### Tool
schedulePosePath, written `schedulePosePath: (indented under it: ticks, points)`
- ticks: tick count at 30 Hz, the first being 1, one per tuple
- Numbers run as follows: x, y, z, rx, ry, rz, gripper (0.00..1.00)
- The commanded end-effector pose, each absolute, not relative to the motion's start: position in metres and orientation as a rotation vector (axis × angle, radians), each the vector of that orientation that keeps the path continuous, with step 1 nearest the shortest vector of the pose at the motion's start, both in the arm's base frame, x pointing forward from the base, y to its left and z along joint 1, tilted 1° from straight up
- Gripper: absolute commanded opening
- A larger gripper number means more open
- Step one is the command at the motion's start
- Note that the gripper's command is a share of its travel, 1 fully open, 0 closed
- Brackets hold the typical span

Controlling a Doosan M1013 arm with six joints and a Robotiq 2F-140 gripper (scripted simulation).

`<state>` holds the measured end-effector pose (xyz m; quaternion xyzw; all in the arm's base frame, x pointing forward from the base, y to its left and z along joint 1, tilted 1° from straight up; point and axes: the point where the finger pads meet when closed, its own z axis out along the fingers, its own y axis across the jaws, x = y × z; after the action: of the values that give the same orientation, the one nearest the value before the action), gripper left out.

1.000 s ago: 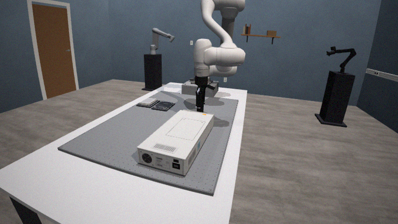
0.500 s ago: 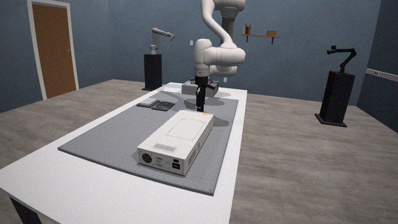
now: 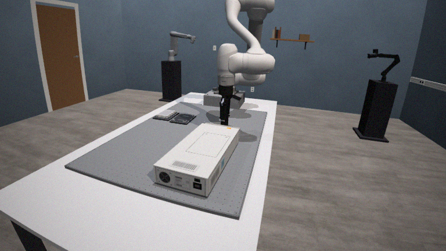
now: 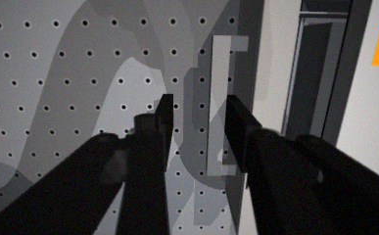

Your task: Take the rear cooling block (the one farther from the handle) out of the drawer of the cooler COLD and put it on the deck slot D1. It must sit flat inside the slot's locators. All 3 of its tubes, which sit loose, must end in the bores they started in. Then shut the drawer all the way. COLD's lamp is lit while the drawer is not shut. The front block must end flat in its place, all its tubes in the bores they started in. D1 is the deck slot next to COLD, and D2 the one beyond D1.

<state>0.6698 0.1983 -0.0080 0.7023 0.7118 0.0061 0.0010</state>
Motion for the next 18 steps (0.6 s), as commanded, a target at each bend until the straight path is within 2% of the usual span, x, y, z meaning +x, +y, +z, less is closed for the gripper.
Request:
schedulePosePath:
  ticks: [1, 18]
  points:
    - [0.666, 0.200, -0.006, 2.196, 2.234, 0.023, 0.34]
    - [0.646, 0.200, -0.006, 2.196, 2.234, 0.023, 0.34]
